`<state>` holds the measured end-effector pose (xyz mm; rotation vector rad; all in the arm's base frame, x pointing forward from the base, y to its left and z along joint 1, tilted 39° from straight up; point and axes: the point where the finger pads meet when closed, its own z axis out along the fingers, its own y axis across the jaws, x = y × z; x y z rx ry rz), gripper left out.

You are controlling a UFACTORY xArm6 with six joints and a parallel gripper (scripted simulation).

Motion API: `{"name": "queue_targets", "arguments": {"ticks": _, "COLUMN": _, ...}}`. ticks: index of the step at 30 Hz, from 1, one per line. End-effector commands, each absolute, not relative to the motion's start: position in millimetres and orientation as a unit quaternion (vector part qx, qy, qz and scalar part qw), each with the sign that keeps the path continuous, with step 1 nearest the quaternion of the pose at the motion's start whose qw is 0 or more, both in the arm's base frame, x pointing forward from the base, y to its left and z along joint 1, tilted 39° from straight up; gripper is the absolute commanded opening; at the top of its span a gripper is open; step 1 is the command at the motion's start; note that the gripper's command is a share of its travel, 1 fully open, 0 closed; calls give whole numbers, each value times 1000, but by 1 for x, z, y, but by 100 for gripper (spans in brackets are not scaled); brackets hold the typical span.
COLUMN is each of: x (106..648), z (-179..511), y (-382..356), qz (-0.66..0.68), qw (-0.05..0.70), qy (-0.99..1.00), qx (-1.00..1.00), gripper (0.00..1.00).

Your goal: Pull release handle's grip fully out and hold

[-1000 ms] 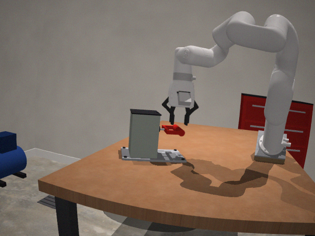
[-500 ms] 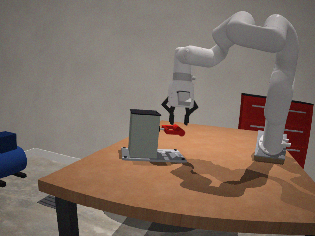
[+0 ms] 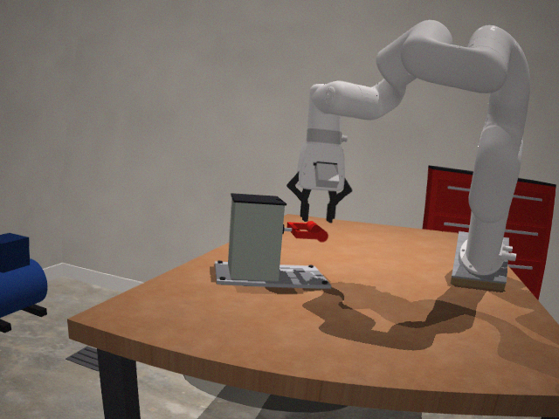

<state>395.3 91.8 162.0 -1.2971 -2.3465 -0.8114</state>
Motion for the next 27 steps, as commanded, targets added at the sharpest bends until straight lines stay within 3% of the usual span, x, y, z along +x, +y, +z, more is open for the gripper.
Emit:
{"name": "queue_targets", "arguments": {"ticks": 1, "x": 396, "z": 163, "y": 92, "qz": -286, "qw": 168, "qy": -826, "qx": -456, "gripper": 53}}
{"name": "queue_targets", "arguments": {"ticks": 27, "x": 396, "z": 148, "y": 103, "qz": -286, "qw": 168, "qy": -826, "qx": -456, "gripper": 53}}
